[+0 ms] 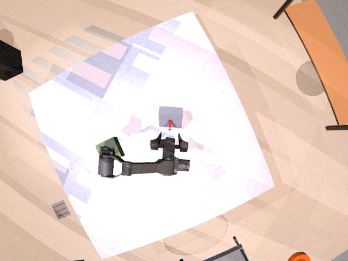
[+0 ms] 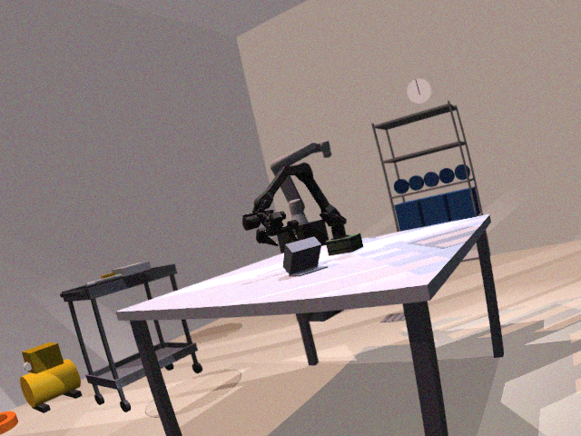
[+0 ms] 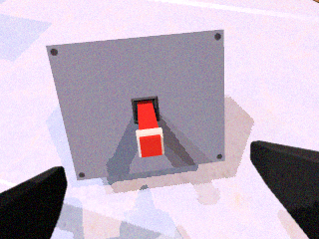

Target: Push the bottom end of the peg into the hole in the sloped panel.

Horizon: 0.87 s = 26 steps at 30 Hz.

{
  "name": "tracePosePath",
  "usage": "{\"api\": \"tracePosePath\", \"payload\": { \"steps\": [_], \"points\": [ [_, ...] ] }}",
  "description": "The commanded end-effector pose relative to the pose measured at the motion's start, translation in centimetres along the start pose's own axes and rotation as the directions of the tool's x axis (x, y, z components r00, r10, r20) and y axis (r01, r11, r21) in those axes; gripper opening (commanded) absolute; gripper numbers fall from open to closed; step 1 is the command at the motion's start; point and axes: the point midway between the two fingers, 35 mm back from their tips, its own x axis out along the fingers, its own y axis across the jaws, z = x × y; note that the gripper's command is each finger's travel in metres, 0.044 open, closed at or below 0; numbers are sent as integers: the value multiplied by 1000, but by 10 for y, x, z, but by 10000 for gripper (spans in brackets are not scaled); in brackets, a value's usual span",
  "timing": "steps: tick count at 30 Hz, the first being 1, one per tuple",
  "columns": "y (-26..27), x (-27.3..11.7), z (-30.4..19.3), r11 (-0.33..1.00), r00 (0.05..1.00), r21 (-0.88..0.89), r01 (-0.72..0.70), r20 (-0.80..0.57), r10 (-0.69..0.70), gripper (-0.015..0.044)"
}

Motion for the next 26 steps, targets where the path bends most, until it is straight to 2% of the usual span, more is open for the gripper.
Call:
{"api": "tracePosePath", "payload": {
  "steps": [1, 26],
  "points": [
    [-1, -8, 1, 1000, 1000, -8, 3, 3, -3, 440],
    [1, -45, -2, 1000, 1000, -4, 3, 7, -3, 440]
  ]
}}
